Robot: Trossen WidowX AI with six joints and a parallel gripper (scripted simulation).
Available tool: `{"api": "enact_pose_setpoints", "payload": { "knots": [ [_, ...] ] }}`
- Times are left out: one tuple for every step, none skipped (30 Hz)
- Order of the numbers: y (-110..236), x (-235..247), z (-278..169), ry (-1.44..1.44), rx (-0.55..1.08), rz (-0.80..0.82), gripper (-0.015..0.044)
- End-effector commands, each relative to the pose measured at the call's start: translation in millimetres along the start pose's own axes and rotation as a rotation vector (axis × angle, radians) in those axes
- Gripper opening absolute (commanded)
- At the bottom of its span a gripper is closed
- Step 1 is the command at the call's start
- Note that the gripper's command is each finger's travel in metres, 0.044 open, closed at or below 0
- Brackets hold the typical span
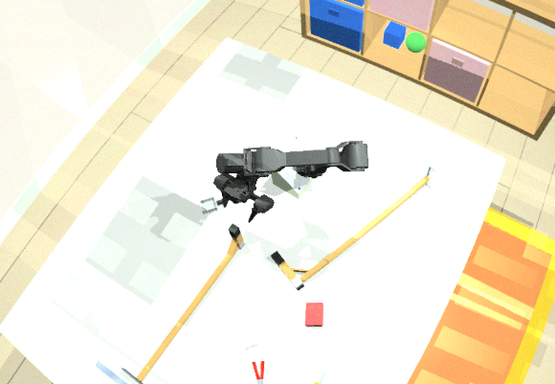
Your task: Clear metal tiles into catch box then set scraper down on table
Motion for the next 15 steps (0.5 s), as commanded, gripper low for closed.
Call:
{"api": "enact_pose_setpoints", "payload": {
  "knots": [
    [-3,0,0,0.011,-0.007,0.004,0.0440],
    [-5,0,-1,0.012,-0.007,0.004,0.0440],
    [-7,0,-3,0.012,-0.007,0.004,0.0440],
    [-10,0,-5,0.012,-0.007,0.004,0.0440],
    [-12,-1,-6,0.012,-0.007,0.004,0.0440],
    [-14,-1,-8,0.012,-0.007,0.004,0.0440],
    [-17,-1,-10,0.012,-0.007,0.004,0.0440],
    [-19,-1,-12,0.012,-0.007,0.004,0.0440],
    [-21,-1,-14,0.011,-0.007,0.005,0.0440],
    [-23,-1,-15,0.011,-0.008,0.005,0.0440],
    [-25,-1,-17,0.011,-0.008,0.005,0.0440],
    [-27,-1,-19,0.011,-0.008,0.005,0.0440],
    [-28,-1,-20,0.011,-0.008,0.005,0.0440],
    [-29,-1,-20,0.011,-0.008,0.005,0.0440],
    [-29,-1,-20,0.011,-0.008,0.005,0.0440]
  ]
}}
Point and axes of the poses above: the point midway between the two fingers, 35 mm back from their tips, its own y axis back along the fingers, its own x axis across the jaws, z = x × y, the point moved 2 cm from there along y, back along the fingers, and after that the axes turned 5 degrees about -y, right-handed, at the moved point
